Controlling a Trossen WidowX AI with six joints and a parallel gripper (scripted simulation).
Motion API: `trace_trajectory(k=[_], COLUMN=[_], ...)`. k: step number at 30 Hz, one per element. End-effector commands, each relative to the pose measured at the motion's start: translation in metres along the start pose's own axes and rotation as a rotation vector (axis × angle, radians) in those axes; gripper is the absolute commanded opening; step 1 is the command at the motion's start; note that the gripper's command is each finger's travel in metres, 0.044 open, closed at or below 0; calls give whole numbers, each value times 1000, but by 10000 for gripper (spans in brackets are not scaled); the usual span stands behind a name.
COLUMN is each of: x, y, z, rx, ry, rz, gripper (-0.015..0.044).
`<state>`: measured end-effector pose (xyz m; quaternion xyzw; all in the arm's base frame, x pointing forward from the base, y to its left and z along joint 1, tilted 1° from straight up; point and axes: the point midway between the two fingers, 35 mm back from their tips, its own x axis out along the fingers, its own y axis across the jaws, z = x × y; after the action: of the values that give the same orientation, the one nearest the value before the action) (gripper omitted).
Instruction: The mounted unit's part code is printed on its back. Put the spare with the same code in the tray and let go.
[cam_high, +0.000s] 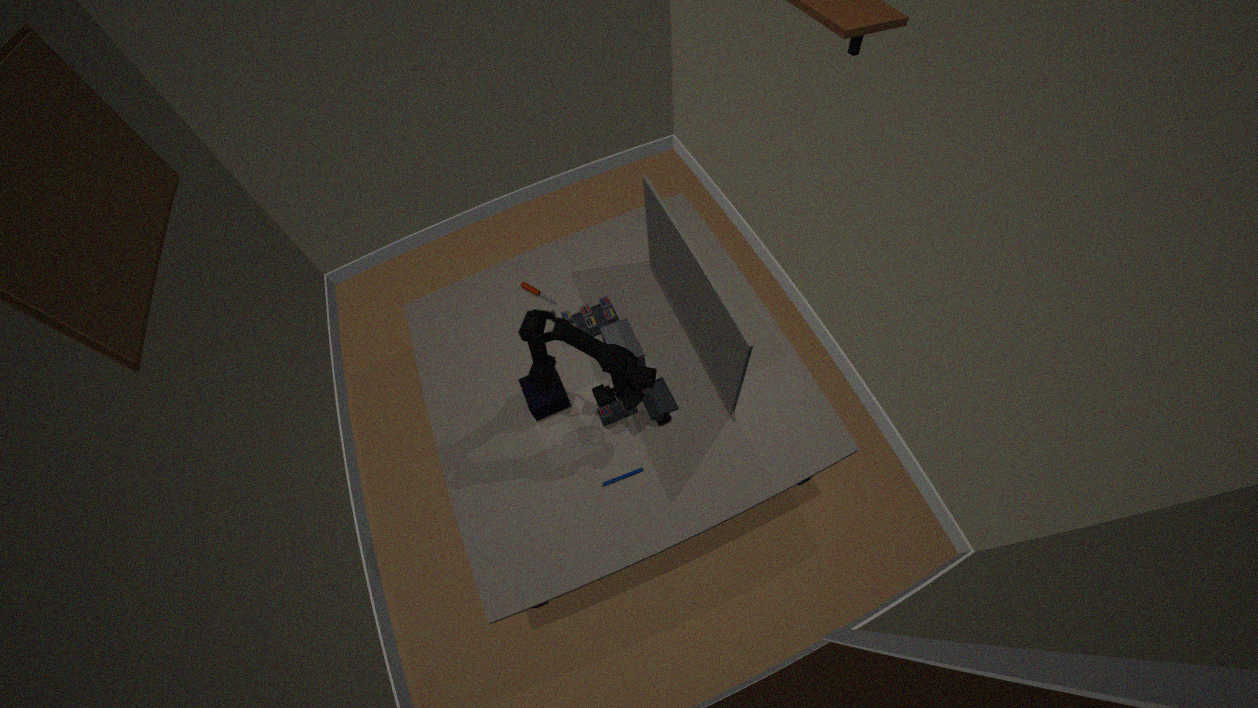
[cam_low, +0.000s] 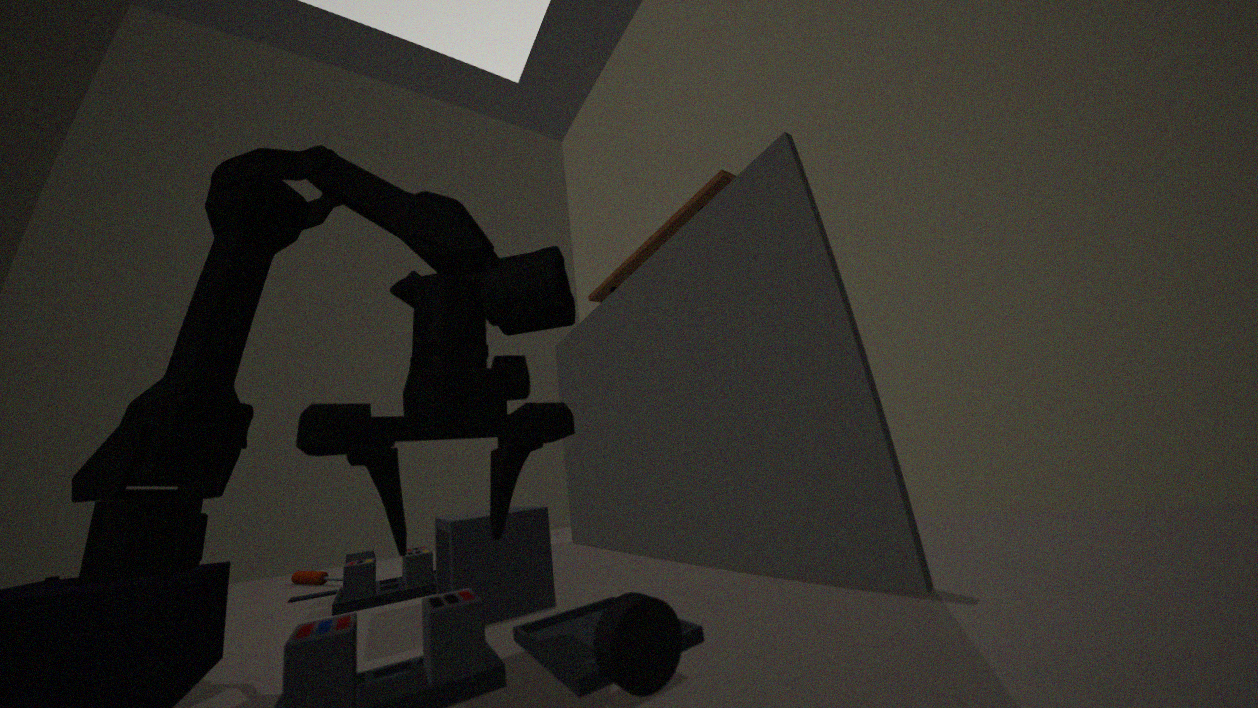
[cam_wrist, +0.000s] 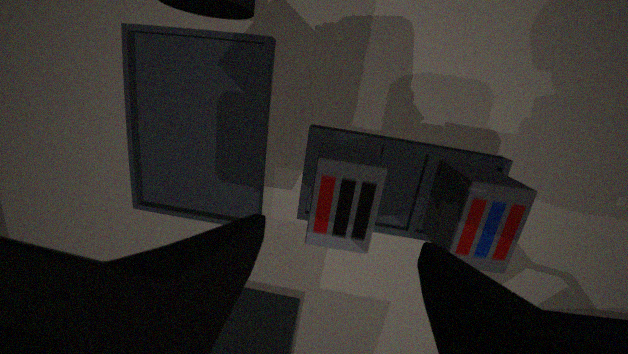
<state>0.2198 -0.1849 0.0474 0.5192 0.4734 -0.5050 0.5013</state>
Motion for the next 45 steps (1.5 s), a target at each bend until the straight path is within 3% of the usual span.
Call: trace_trajectory(k=[1,45], x=[6,71], y=[1,0], z=[0,-2], rx=[4,4], ry=[2,2], rz=[4,4], gripper=[300,300])
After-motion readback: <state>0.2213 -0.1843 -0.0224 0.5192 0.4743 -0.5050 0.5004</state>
